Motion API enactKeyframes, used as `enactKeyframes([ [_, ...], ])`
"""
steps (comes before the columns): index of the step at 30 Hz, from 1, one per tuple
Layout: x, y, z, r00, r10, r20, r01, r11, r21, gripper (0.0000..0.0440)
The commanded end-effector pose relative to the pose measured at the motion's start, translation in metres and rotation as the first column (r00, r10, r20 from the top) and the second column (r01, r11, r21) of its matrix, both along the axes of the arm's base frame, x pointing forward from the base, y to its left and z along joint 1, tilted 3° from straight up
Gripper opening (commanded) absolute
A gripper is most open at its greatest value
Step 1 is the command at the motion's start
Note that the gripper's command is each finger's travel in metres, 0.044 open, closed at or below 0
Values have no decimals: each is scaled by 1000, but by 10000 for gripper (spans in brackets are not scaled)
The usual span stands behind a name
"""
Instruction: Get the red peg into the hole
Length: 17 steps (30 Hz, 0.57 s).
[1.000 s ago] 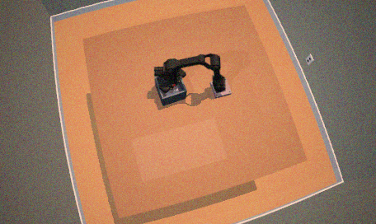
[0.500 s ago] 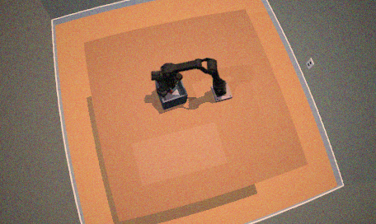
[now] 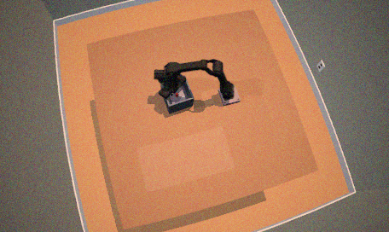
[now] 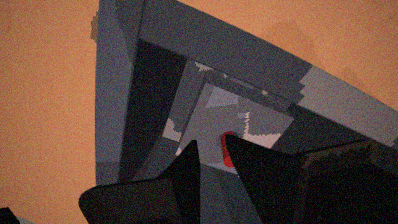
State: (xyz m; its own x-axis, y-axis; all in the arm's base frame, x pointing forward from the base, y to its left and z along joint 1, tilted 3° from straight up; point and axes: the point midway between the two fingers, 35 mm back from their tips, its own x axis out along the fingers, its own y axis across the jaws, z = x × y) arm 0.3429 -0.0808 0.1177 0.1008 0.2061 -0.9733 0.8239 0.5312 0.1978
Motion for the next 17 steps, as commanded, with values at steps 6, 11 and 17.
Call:
enactKeyframes([
  [6,14,-21,24,992,-33,118,31,999,19,114],
  [11,22,-15,30,986,-25,167,14,998,64,120],
  [17,27,-15,39,976,-15,219,-8,994,106,121],
])
